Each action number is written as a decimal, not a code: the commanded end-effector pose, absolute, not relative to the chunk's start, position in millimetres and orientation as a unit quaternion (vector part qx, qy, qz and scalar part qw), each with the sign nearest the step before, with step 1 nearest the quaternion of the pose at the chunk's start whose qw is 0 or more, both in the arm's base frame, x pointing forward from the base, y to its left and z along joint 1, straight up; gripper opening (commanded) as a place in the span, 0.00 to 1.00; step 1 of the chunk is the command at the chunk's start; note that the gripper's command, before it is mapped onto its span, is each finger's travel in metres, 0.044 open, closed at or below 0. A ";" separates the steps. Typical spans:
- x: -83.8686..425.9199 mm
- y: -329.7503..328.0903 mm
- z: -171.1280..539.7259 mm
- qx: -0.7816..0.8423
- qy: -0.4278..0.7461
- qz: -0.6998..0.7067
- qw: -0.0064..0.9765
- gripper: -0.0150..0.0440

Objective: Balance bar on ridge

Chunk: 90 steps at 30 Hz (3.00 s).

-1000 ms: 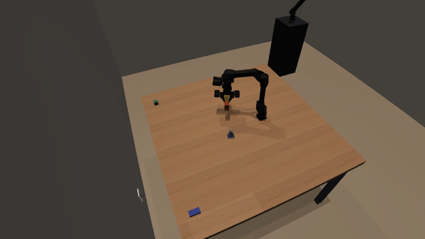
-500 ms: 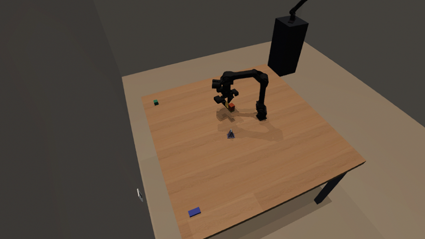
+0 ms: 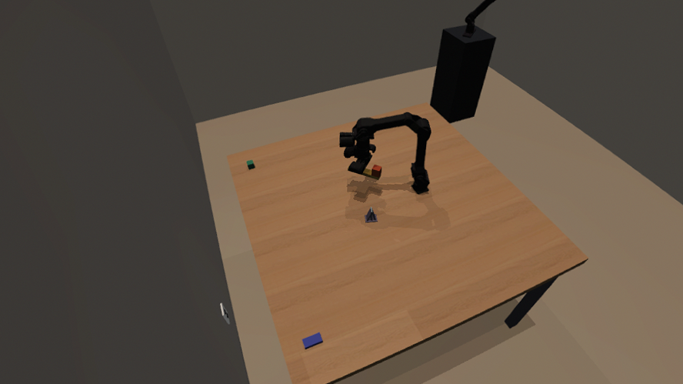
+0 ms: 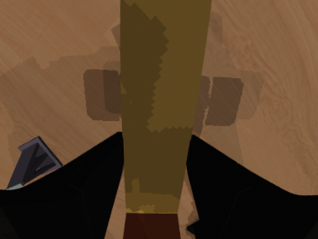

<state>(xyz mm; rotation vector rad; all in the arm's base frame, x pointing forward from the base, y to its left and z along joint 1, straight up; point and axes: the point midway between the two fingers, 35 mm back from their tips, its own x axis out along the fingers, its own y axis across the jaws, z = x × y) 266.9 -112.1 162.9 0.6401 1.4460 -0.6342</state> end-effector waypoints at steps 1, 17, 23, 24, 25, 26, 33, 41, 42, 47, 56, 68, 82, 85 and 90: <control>271.6 -107.9 164.9 0.233 0.656 -0.234 0.679 0.25; 289.5 -82.0 166.2 0.009 0.696 -0.015 0.718 0.25; 296.3 -71.0 166.8 -0.076 0.692 0.069 0.715 0.25; 297.4 -69.1 166.9 -0.091 0.690 0.082 0.713 0.25; 298.6 -67.2 167.0 -0.105 0.689 0.096 0.711 0.25; 299.6 -65.2 167.1 -0.119 0.687 0.110 0.709 0.25; 307.2 -50.5 167.7 -0.216 0.664 0.205 0.686 0.25; 314.7 -31.8 168.2 -0.322 0.622 0.309 0.643 0.25; 315.5 -29.3 168.3 -0.335 0.616 0.321 0.637 0.25; 319.2 -16.4 168.5 -0.396 0.581 0.381 0.600 0.25; 323.2 8.8 168.7 -0.496 0.502 0.480 0.521 0.25; 320.7 45.1 168.7 -0.605 0.373 0.586 0.389 0.25; 301.6 83.7 168.3 -0.688 0.195 0.667 0.208 0.25; 294.2 89.5 168.1 -0.699 0.155 0.678 0.167 0.25; 282.5 91.0 167.6 -0.708 0.108 0.688 0.119 0.25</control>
